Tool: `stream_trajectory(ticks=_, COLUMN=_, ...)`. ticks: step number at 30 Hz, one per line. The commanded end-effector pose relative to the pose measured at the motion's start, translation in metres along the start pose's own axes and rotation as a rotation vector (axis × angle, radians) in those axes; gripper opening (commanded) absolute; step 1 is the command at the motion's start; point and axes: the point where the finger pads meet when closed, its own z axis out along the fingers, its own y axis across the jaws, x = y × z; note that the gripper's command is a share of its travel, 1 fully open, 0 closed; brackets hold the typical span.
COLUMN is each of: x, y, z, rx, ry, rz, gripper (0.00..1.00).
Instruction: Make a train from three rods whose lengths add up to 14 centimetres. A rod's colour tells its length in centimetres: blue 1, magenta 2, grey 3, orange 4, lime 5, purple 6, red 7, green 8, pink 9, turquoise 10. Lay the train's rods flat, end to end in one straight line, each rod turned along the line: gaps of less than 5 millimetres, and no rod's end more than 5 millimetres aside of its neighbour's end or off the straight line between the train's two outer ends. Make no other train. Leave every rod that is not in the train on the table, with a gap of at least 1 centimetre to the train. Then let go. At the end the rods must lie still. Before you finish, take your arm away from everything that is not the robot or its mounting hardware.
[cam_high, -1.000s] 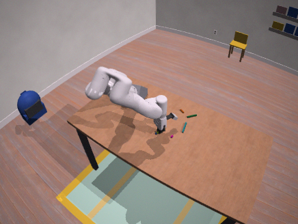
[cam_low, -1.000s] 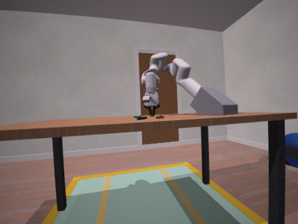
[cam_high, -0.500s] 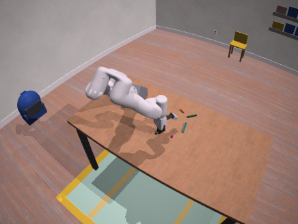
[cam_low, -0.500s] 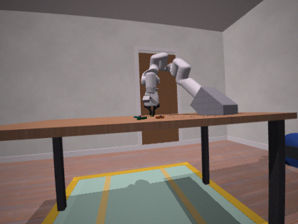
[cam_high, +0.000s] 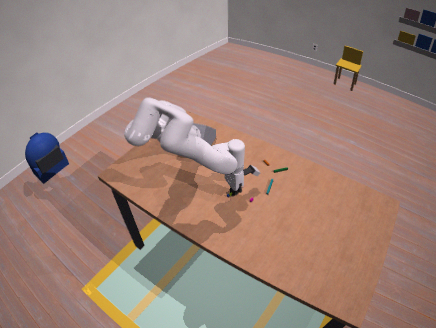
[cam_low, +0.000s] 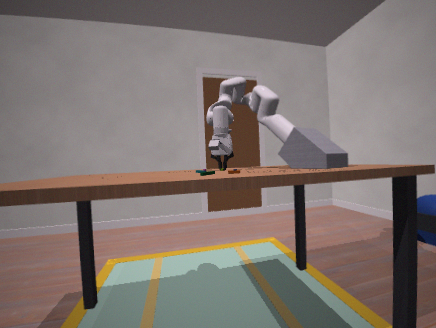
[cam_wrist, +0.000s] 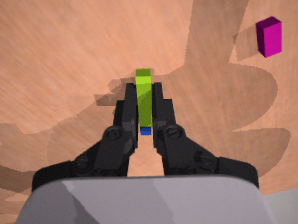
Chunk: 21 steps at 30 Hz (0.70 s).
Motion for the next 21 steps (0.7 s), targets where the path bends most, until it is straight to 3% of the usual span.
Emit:
stream_trajectory(ticks=1, x=0.0004, y=0.0008, z=-0.0005, rx=-0.002, ry=0.001, rz=0.001, gripper=0.16)
stream_trajectory(ticks=7, x=0.0004, y=0.0008, z=-0.0005, rx=-0.002, ry=0.001, rz=0.001, gripper=0.24)
stream_trajectory(ticks=21, x=0.0004, y=0.0008, z=-0.0021, rx=-0.002, ry=0.001, rz=0.001, gripper=0.24)
